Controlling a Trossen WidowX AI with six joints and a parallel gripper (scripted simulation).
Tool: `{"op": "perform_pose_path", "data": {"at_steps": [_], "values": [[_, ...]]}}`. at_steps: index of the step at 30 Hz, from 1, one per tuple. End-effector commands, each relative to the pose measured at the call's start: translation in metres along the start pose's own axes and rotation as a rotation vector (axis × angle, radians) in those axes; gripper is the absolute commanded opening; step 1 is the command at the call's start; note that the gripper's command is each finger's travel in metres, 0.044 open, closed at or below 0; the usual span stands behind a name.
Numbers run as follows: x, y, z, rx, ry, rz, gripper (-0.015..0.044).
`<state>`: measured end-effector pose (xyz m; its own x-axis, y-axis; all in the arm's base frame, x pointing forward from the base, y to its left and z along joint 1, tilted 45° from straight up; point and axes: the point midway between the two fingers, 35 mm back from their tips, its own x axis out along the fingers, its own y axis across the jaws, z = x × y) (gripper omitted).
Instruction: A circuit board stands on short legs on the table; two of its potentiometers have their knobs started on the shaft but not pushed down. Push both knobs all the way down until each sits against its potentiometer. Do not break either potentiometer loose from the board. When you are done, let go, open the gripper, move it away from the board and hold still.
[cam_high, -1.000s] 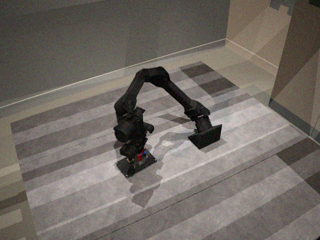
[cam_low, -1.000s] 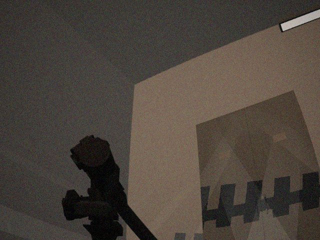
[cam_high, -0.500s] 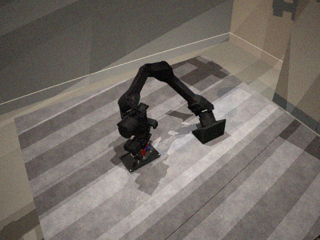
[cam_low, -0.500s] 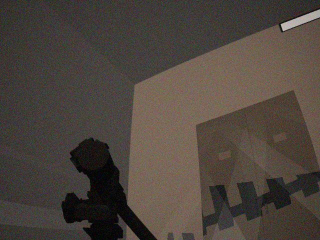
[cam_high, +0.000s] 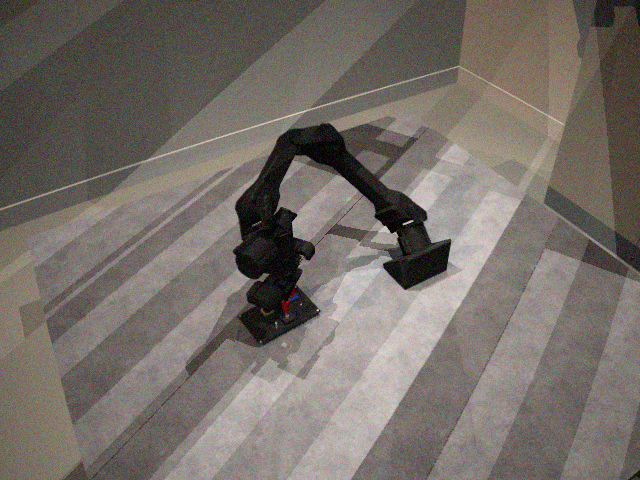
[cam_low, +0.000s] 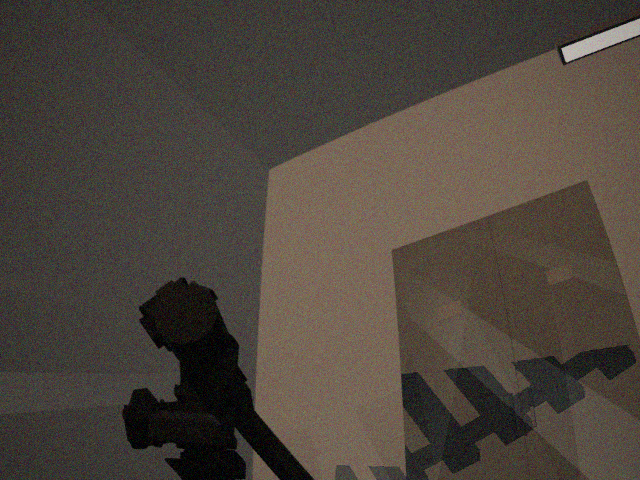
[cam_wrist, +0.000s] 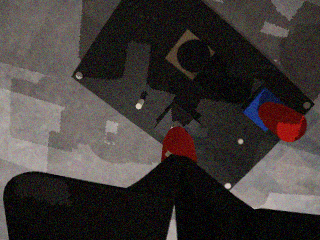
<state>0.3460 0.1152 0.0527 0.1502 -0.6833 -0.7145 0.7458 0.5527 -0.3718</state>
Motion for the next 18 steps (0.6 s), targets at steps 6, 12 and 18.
{"op": "perform_pose_path", "data": {"at_steps": [6,12,18], "values": [[0.0038,-0.0009,-0.0001,-0.004,-0.003,-0.003,0.0],[0.0043,-0.0009,-0.0001,-0.004,-0.003,-0.003,0.0],[0.0026,-0.0009,-0.0001,-0.004,-0.003,-0.003,0.0]]}}
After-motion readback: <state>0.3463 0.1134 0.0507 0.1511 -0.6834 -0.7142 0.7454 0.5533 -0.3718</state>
